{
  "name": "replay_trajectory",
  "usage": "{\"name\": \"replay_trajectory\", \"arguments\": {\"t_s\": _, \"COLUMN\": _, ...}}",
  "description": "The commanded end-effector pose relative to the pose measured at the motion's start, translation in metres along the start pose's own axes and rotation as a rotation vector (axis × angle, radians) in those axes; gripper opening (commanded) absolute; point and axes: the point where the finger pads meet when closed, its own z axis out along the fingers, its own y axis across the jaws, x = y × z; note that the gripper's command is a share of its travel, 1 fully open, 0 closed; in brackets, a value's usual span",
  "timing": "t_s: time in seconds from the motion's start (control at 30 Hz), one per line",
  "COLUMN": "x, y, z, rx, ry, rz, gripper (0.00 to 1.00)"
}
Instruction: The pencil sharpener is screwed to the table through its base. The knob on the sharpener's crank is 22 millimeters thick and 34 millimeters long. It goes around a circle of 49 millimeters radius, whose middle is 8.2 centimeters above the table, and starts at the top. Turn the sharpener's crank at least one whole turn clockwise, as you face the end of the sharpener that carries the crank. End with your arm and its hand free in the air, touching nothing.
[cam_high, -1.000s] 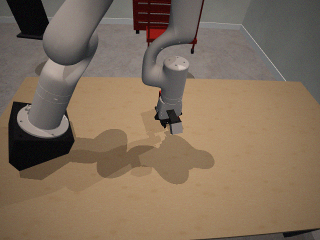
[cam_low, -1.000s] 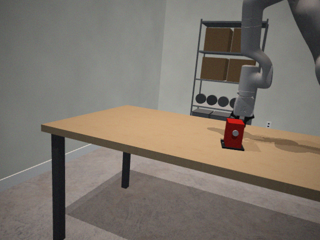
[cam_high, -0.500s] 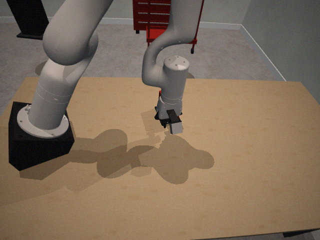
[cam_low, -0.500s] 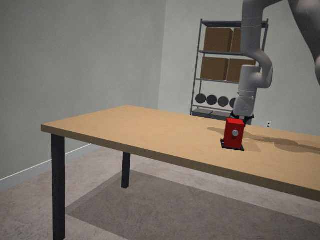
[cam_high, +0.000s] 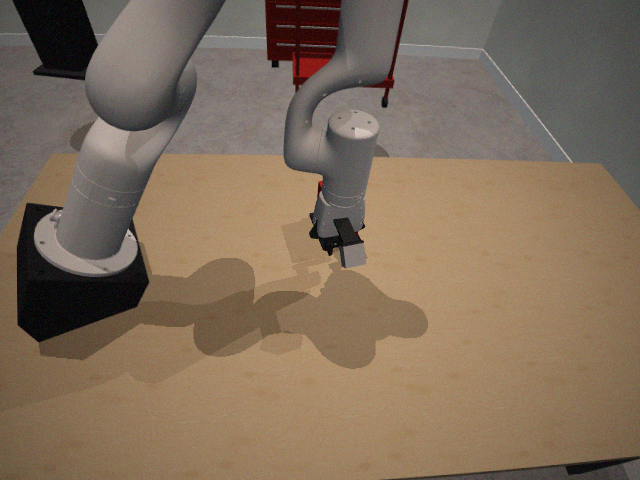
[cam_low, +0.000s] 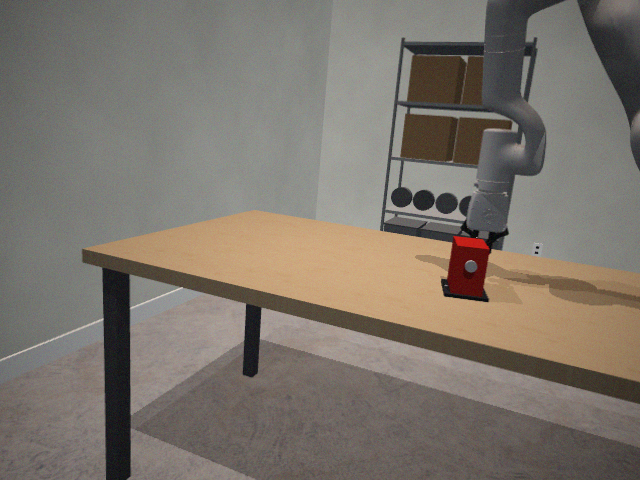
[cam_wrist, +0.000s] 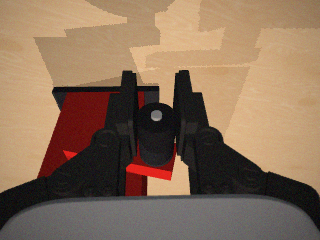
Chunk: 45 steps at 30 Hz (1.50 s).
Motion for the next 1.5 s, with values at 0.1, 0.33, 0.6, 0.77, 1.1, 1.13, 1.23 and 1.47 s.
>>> {"name": "replay_trajectory", "arguments": {"t_s": 0.1, "x": 0.000, "y": -0.004, "z": -0.009, "rx": 0.001, "ry": 0.000, "rz": 0.000, "gripper": 0.00}}
{"name": "replay_trajectory", "arguments": {"t_s": 0.33, "x": 0.000, "y": -0.008, "z": -0.017, "rx": 0.001, "ry": 0.000, "rz": 0.000, "gripper": 0.00}}
{"name": "replay_trajectory", "arguments": {"t_s": 0.6, "x": 0.000, "y": -0.020, "z": -0.029, "rx": 0.001, "ry": 0.000, "rz": 0.000, "gripper": 0.00}}
{"name": "replay_trajectory", "arguments": {"t_s": 0.77, "x": 0.000, "y": -0.030, "z": -0.034, "rx": 0.001, "ry": 0.000, "rz": 0.000, "gripper": 0.00}}
{"name": "replay_trajectory", "arguments": {"t_s": 1.1, "x": 0.000, "y": -0.044, "z": -0.037, "rx": 0.001, "ry": 0.000, "rz": 0.000, "gripper": 0.00}}
{"name": "replay_trajectory", "arguments": {"t_s": 1.13, "x": 0.000, "y": -0.045, "z": -0.038, "rx": 0.001, "ry": 0.000, "rz": 0.000, "gripper": 0.00}}
{"name": "replay_trajectory", "arguments": {"t_s": 1.23, "x": 0.000, "y": -0.047, "z": -0.038, "rx": 0.001, "ry": 0.000, "rz": 0.000, "gripper": 0.00}}
{"name": "replay_trajectory", "arguments": {"t_s": 1.47, "x": 0.000, "y": -0.048, "z": -0.038, "rx": 0.001, "ry": 0.000, "rz": 0.000, "gripper": 0.00}}
